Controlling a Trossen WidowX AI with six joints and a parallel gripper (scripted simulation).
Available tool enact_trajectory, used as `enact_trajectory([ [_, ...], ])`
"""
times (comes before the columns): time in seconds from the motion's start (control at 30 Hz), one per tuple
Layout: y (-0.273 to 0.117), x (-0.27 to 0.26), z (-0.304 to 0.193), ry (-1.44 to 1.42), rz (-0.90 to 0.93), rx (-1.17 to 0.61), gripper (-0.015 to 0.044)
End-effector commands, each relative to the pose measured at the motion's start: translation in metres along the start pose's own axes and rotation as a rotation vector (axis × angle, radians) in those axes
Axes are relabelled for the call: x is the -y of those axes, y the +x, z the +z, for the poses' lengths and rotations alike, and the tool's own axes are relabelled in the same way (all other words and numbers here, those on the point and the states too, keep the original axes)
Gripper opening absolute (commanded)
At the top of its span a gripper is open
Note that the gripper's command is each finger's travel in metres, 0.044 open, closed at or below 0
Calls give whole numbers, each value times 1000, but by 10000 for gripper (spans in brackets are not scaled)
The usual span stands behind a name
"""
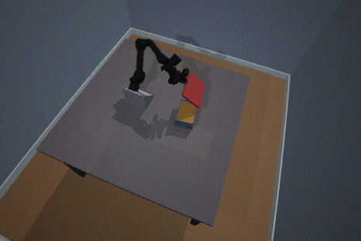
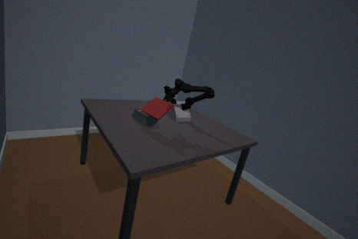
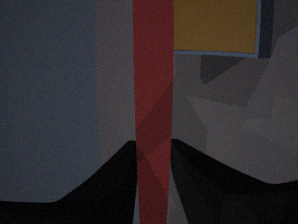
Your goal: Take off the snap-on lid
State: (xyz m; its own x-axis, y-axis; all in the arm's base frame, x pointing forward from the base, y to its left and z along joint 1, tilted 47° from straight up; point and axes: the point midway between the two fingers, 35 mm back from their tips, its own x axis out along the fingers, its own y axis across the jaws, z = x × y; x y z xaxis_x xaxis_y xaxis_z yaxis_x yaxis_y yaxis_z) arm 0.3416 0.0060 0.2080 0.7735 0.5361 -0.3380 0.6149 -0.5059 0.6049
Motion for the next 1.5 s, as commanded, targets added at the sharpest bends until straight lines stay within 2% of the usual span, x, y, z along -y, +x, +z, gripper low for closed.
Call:
enact_trajectory([
  [0.0,-3,-5,-9,-9,17,3,0],
  [1.47,-12,3,-97,-6,18,0,0],
])
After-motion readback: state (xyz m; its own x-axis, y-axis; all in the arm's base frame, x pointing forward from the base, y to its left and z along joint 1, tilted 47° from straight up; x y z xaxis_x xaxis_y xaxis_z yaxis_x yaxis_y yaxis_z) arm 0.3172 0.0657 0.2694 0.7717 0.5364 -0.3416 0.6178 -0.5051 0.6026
